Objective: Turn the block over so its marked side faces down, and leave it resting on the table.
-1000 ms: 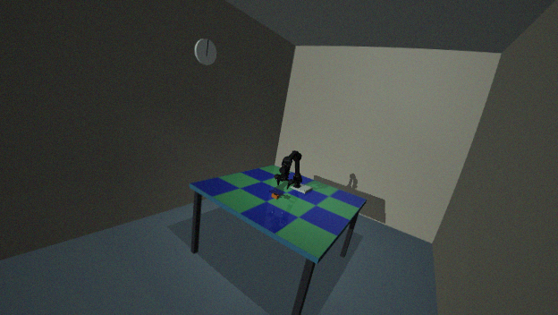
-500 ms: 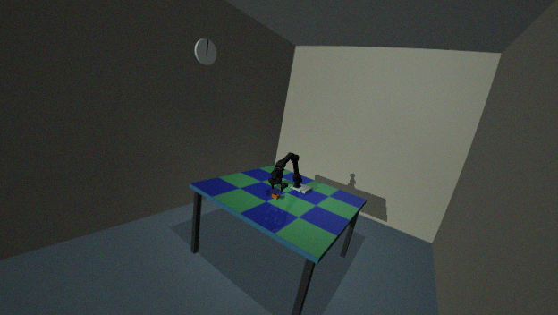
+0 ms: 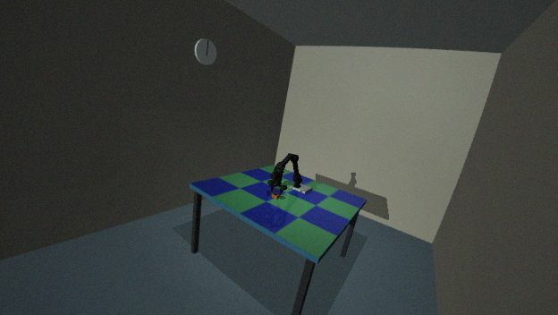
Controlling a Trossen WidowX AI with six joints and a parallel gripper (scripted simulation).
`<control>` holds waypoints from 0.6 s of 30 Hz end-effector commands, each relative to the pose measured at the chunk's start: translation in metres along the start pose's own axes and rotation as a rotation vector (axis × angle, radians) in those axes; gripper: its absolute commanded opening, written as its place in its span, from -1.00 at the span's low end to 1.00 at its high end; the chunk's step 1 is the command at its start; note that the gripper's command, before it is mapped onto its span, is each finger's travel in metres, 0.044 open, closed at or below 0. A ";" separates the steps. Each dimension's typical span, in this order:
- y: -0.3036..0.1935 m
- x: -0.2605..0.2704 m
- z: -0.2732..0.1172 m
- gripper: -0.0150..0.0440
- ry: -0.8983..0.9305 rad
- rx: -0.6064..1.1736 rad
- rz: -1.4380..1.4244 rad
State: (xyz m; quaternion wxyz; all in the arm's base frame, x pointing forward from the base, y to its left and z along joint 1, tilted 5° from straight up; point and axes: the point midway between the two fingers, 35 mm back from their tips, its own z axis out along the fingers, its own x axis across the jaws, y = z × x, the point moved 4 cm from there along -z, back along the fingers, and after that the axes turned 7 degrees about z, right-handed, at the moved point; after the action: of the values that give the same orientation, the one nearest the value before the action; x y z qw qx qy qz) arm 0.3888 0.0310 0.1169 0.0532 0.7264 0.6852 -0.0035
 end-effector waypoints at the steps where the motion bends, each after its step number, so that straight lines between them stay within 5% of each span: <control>1: -0.001 0.001 0.010 1.00 0.002 0.010 -0.007; 13: -0.001 0.001 0.027 1.00 0.002 0.010 -0.007; 18: -0.001 0.001 0.027 0.56 0.002 0.010 -0.007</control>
State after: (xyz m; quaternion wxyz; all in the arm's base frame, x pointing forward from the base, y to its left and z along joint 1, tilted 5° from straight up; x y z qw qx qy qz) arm 0.3893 0.0290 0.0928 0.0518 0.7264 0.6853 -0.0057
